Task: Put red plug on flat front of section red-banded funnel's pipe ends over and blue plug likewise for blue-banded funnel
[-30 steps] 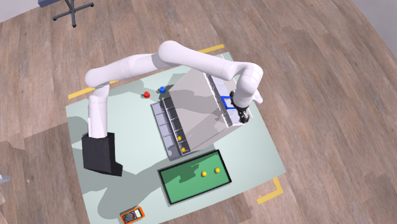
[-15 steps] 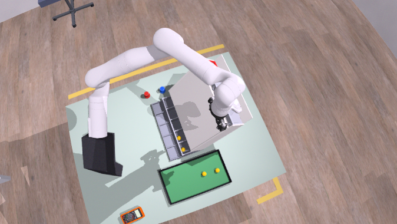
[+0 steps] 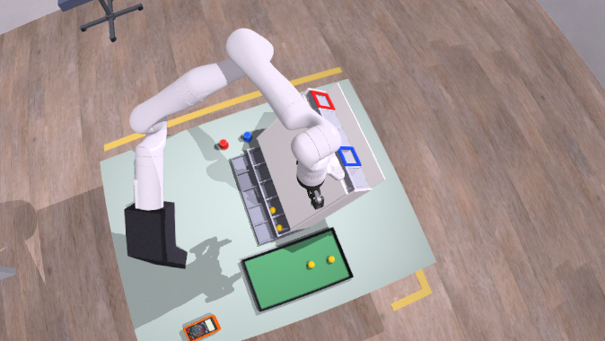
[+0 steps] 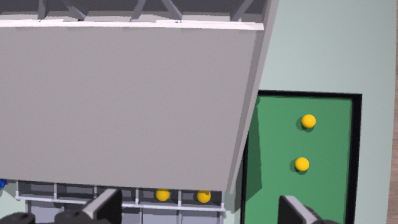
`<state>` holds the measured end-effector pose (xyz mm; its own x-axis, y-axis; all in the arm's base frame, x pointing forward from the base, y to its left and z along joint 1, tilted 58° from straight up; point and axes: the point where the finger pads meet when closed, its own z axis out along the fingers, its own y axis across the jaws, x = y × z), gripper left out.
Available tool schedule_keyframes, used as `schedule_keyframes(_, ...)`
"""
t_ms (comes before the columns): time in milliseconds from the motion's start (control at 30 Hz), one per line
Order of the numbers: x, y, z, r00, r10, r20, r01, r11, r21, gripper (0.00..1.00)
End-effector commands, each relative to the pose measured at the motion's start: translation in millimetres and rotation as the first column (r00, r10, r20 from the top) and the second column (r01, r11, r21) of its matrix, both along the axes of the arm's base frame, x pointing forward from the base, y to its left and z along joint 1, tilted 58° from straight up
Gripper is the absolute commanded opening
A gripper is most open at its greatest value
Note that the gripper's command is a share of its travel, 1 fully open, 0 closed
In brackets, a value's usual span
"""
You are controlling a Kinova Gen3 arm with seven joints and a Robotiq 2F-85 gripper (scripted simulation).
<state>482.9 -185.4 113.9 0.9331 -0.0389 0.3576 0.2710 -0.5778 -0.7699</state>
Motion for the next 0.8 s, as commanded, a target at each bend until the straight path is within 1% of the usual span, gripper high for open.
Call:
schedule_keyframes(0, 0.0, -1.2, 1.5, 1.0, -0.003, 0.003, 0.003, 1.0, -0.002, 1.0)
schedule_keyframes(100, 0.0, -1.2, 1.5, 1.0, -0.003, 0.003, 0.003, 1.0, -0.002, 1.0)
schedule_keyframes(133, -46.0, 51.1, 9.0, 1.0, -0.002, 0.002, 0.002, 1.0, -0.002, 1.0)
schedule_keyframes(233, -48.6, 54.4, 10.0, 1.0, -0.002, 0.002, 0.002, 1.0, -0.002, 1.0)
schedule_keyframes(300, -54.9, 62.0, 11.3, 1.0, -0.002, 0.002, 0.002, 1.0, -0.002, 1.0)
schedule_keyframes(533, -98.6, 110.7, 18.1, 1.0, -0.002, 0.002, 0.002, 1.0, -0.002, 1.0)
schedule_keyframes(667, -98.6, 110.7, 18.1, 1.0, -0.002, 0.002, 0.002, 1.0, -0.002, 1.0)
schedule_keyframes(700, -130.6, 147.5, 23.7, 0.999, 0.03, -0.019, -0.03, 0.999, 0.022, 1.0)
schedule_keyframes(767, -140.3, 158.7, 25.6, 0.999, 0.03, -0.019, -0.03, 0.999, 0.022, 1.0)
